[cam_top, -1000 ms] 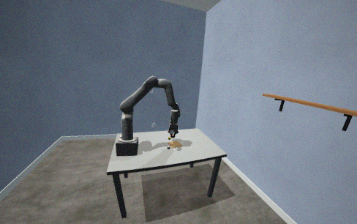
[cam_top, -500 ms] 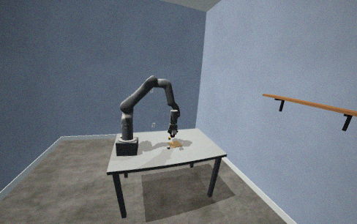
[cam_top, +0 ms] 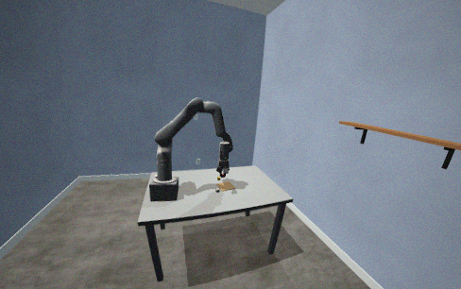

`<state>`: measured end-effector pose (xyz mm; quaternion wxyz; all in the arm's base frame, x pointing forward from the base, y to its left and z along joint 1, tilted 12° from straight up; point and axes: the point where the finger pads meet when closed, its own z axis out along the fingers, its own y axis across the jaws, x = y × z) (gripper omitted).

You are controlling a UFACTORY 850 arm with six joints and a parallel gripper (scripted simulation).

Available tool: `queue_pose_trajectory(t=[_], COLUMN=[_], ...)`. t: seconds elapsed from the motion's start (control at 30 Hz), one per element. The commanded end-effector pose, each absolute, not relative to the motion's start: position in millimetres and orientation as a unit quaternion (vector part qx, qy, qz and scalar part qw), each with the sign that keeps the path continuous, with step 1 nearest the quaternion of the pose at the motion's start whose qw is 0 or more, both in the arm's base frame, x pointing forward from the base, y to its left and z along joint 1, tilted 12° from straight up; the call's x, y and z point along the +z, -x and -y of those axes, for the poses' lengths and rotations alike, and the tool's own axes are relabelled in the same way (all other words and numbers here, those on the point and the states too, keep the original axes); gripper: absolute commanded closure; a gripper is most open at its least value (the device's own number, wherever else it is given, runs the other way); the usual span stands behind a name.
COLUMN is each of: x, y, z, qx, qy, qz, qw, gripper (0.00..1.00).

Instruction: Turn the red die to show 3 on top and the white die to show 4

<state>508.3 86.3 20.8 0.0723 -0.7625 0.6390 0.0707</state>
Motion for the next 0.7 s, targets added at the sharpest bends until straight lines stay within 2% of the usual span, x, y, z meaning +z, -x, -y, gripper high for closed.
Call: queue_pose_trajectory(t=[0.0, 0.4, 0.67], x=[21.5, 16.8, -15.0], y=[-509.2, -509.1, -508.3], z=[-86.3, -87.2, -93.8], qx=[0.070, 0.070, 0.070], qy=[0.763, 0.763, 0.763], qz=[-0.639, -0.639, -0.639], qw=[0.073, 0.074, 0.074], gripper=[0.79, 0.79, 0.79])
